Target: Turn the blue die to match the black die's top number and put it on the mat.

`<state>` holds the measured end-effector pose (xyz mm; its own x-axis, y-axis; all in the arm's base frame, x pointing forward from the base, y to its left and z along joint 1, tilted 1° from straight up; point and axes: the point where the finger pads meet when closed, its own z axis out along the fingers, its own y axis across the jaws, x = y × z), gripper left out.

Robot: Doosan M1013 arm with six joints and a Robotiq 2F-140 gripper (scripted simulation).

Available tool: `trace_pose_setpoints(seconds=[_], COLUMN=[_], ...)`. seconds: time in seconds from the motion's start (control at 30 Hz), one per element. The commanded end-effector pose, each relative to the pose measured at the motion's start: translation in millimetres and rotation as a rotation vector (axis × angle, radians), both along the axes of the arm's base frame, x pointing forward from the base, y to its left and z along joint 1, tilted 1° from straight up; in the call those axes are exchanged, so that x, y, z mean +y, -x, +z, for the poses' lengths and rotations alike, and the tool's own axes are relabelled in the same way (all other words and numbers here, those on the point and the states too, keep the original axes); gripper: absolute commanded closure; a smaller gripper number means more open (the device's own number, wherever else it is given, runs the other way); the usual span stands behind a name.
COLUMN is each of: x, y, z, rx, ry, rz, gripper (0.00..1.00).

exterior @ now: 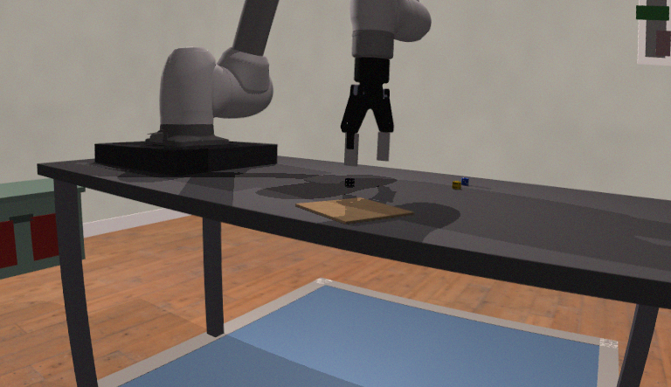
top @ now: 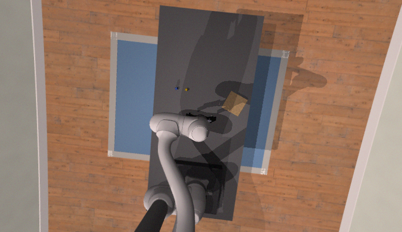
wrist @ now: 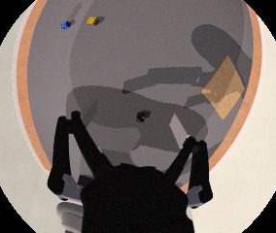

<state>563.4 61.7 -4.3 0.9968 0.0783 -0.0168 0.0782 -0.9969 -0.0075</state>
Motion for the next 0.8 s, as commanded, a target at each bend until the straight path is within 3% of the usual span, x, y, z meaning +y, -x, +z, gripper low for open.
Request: trace_pose_setpoints(seconds=[0.0,0.23,0.77], x=[7.3,28.2,114.2], y=[-8.4,-32.3,-130.6], z=[0.0,-0.3,-1.4], rx=[0.0,0.0,0.0], ry=[0.0,0.0,0.0], rz=[0.0,0.0,0.0], gripper=[0.0,0.0,0.0])
